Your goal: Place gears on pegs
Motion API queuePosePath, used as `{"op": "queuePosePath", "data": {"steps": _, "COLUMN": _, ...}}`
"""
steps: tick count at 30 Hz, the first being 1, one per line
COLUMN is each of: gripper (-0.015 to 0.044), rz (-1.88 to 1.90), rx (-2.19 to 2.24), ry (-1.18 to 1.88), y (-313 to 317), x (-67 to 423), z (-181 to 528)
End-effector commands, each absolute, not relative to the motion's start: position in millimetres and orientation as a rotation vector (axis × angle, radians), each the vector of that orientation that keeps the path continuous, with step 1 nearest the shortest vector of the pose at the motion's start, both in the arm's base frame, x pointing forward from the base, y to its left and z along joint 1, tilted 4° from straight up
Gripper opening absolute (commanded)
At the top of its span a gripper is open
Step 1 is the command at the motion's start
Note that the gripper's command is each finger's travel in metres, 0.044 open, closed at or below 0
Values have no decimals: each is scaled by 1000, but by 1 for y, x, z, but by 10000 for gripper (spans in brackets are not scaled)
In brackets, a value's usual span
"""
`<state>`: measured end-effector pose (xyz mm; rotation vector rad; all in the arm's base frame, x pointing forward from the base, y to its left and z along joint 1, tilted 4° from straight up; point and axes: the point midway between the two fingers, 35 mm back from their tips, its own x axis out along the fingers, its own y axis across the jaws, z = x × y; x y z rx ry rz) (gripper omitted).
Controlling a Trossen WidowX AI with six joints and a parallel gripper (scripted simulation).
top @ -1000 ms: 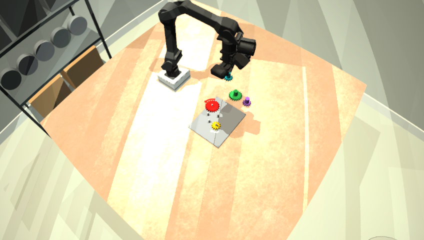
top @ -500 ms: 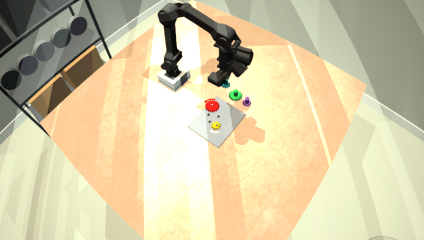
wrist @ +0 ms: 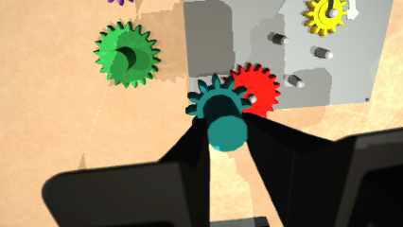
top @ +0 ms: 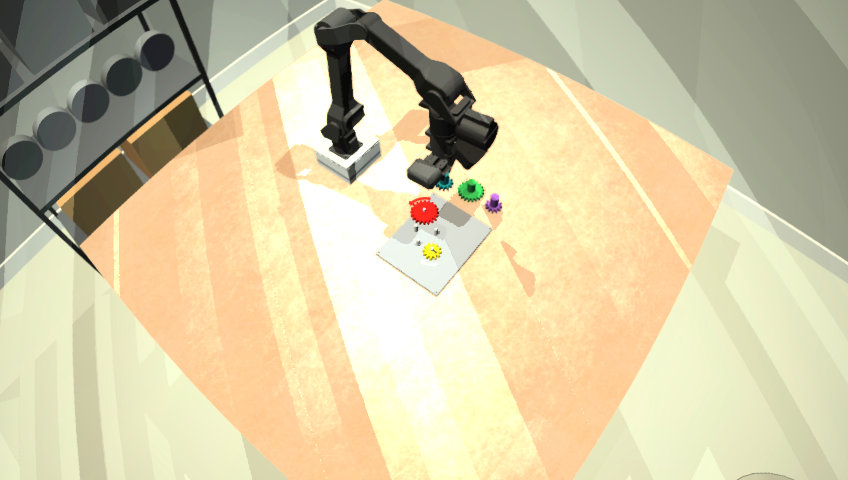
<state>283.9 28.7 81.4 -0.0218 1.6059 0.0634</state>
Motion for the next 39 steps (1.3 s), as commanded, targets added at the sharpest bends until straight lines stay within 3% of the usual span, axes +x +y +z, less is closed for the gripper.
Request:
{"op": "queuePosePath", "data": {"steps": 1, "gripper": 0, "rz": 63, "rx": -30, "ry": 1608, "y": 20, "x": 284, "z": 77}}
{"op": "queuePosePath", "data": {"steps": 39, "gripper": 0, "rz": 60, "rx": -33, "ry": 1614, "y": -60, "x": 271, "z": 45}}
